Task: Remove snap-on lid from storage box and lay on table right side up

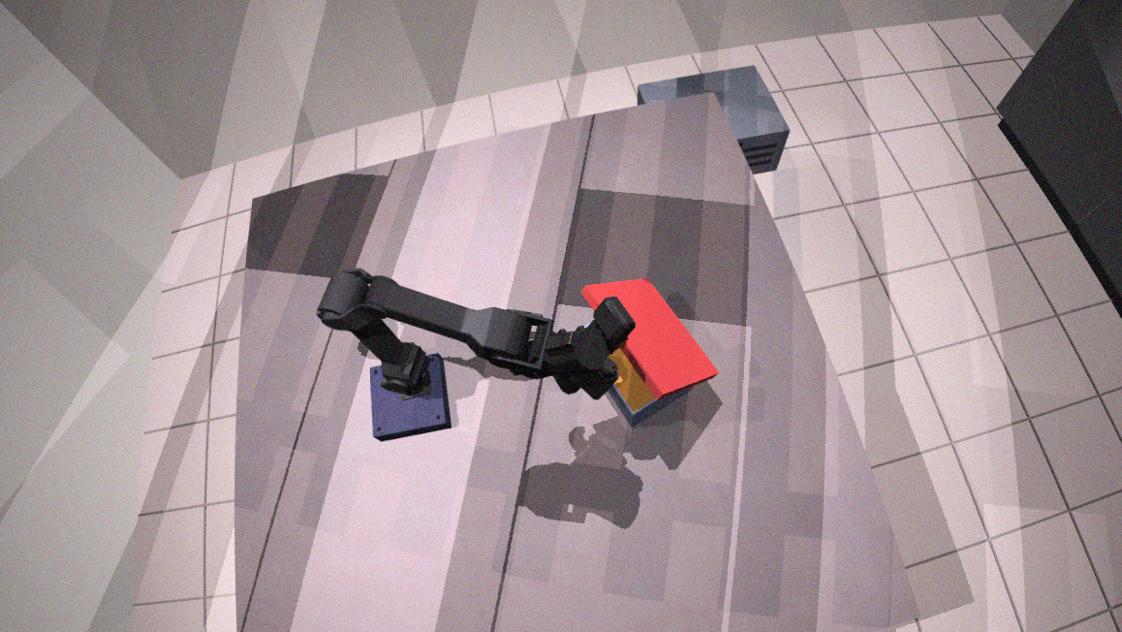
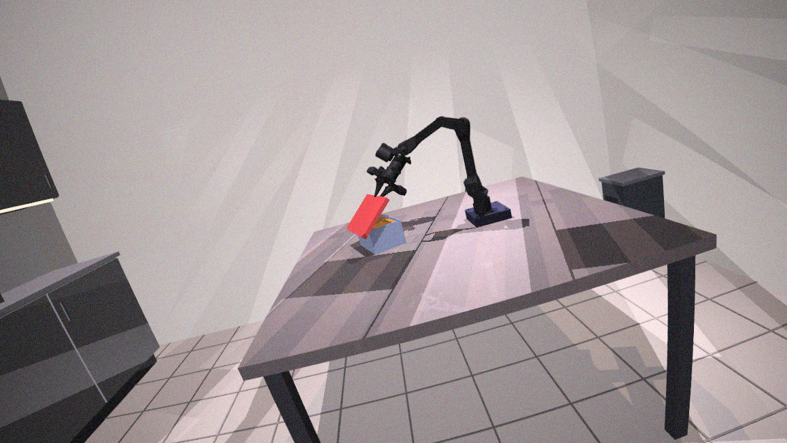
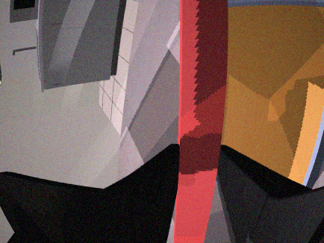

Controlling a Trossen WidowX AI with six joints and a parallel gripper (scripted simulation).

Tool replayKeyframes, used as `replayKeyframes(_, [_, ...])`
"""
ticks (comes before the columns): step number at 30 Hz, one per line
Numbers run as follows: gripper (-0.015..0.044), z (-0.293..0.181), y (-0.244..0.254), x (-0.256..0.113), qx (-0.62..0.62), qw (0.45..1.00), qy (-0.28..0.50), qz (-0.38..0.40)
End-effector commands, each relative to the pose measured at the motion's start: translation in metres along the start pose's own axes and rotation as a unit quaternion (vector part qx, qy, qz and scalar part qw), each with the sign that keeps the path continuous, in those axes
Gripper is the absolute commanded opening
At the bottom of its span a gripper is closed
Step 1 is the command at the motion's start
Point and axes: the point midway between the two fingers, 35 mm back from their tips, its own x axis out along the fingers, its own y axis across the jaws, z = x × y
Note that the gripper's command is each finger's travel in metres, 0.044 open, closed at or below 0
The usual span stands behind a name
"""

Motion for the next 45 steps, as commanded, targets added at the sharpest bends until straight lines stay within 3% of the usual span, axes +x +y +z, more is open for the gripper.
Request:
replayKeyframes(1, [0.0, 0.001, 0.008, -0.005, -0.001, 1.0, -0.002, 0.004])
replayKeyframes(31, [0.0, 0.0, 0.034, -0.028, -0.001, 1.0, -0.002, 0.004])
replayKeyframes(45, [0.0, -0.028, 0.027, -0.025, 0.0, 1.0, -0.001, 0.004])
